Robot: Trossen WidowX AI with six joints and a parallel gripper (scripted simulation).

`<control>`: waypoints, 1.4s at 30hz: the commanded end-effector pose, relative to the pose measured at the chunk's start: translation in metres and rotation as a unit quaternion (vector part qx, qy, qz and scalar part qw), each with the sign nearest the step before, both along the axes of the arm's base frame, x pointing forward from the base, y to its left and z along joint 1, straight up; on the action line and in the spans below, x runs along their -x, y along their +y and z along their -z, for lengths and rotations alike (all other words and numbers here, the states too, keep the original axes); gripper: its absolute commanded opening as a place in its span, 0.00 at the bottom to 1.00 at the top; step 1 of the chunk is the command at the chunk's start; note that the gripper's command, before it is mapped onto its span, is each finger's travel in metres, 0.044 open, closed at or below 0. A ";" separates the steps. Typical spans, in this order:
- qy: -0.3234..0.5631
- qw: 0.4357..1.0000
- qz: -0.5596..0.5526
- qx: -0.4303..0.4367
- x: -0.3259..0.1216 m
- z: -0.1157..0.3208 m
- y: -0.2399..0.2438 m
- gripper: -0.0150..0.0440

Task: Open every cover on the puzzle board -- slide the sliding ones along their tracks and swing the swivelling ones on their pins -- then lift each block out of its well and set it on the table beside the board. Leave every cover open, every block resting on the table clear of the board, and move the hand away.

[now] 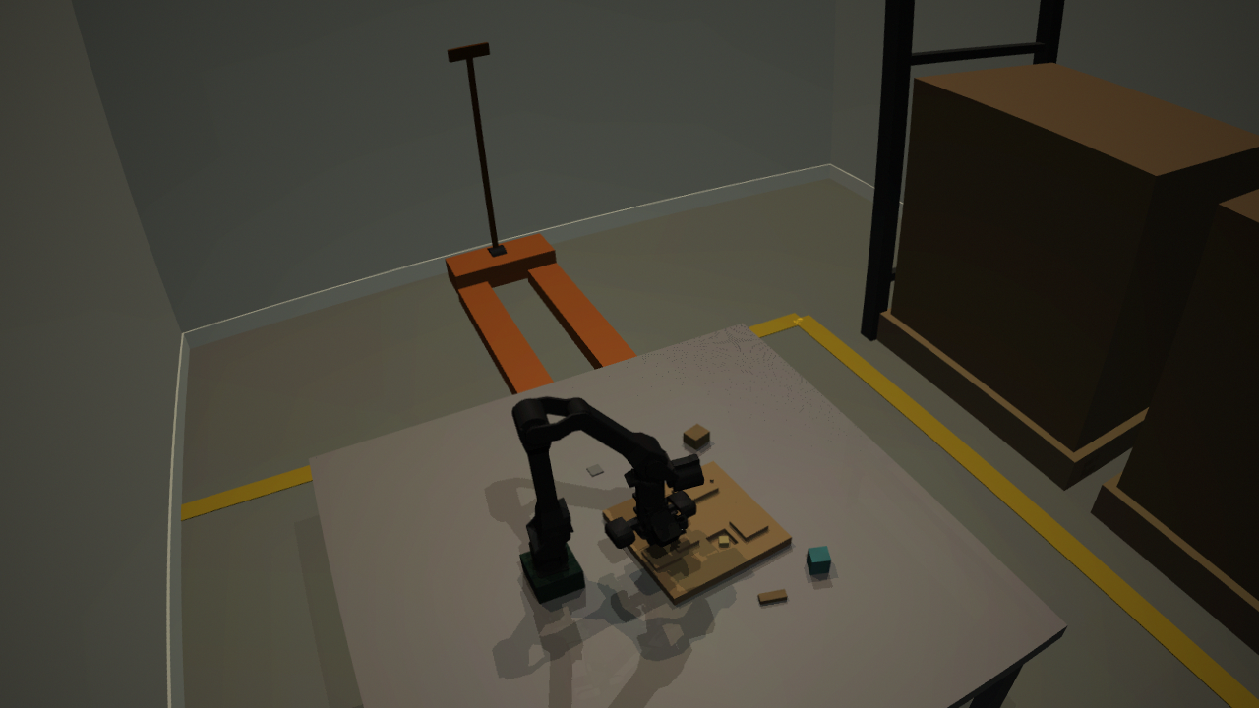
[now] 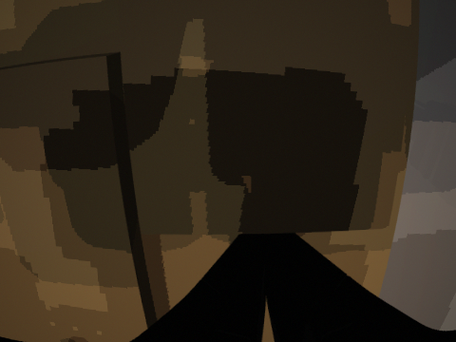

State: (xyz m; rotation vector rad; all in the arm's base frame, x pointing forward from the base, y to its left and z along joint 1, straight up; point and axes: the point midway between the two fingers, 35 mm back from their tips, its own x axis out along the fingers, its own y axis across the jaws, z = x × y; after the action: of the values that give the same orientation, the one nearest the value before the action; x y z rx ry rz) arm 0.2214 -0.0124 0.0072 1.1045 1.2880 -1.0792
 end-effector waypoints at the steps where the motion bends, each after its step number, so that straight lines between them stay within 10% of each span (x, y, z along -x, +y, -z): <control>1: -0.007 1.000 0.000 0.007 -0.005 -0.002 -0.008 0.25; 42: -0.007 1.000 0.000 0.008 -0.011 -0.002 -0.047 0.25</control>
State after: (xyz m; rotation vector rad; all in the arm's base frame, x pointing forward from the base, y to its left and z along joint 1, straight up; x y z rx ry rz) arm 0.2290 -0.0535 0.0069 1.1024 1.2782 -1.0830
